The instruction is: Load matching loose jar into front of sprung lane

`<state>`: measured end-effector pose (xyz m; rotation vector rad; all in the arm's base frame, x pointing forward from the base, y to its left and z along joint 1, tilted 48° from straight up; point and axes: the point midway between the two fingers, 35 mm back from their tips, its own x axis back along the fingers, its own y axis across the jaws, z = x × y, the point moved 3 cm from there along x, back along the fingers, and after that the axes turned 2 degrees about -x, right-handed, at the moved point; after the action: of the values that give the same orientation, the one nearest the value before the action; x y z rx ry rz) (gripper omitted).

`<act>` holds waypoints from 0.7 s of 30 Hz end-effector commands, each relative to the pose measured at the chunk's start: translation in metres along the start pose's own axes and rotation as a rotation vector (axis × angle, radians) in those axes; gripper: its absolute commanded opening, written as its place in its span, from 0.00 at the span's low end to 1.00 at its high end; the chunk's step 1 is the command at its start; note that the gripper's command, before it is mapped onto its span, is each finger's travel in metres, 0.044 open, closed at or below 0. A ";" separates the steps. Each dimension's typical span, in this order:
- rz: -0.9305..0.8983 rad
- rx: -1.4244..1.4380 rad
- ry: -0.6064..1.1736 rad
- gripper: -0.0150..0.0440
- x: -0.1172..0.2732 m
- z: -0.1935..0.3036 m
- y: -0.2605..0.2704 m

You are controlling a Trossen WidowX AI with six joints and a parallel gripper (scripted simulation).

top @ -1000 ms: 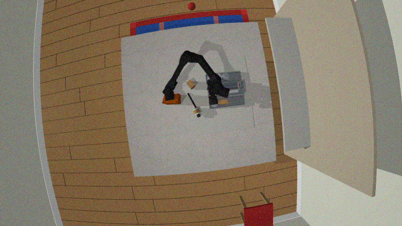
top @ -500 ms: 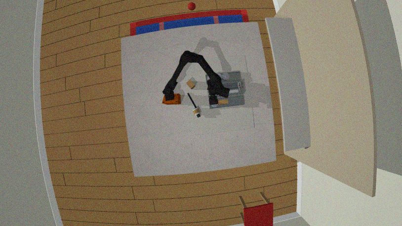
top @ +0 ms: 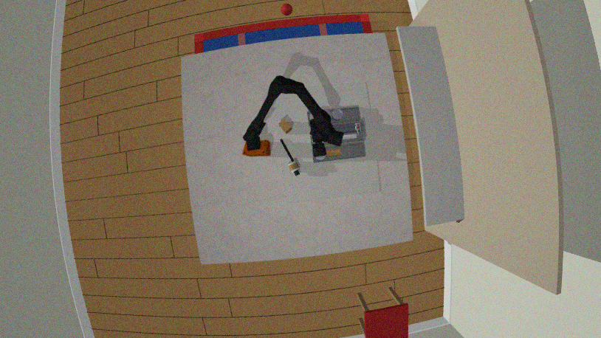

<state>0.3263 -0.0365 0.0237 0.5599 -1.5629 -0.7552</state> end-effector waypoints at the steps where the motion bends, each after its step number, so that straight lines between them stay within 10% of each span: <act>1: -0.005 0.018 -0.022 0.25 0.002 -0.007 0.002; 21: -0.005 0.018 -0.022 0.25 0.002 -0.009 0.002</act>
<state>0.3285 -0.0367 0.0235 0.5610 -1.5644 -0.7548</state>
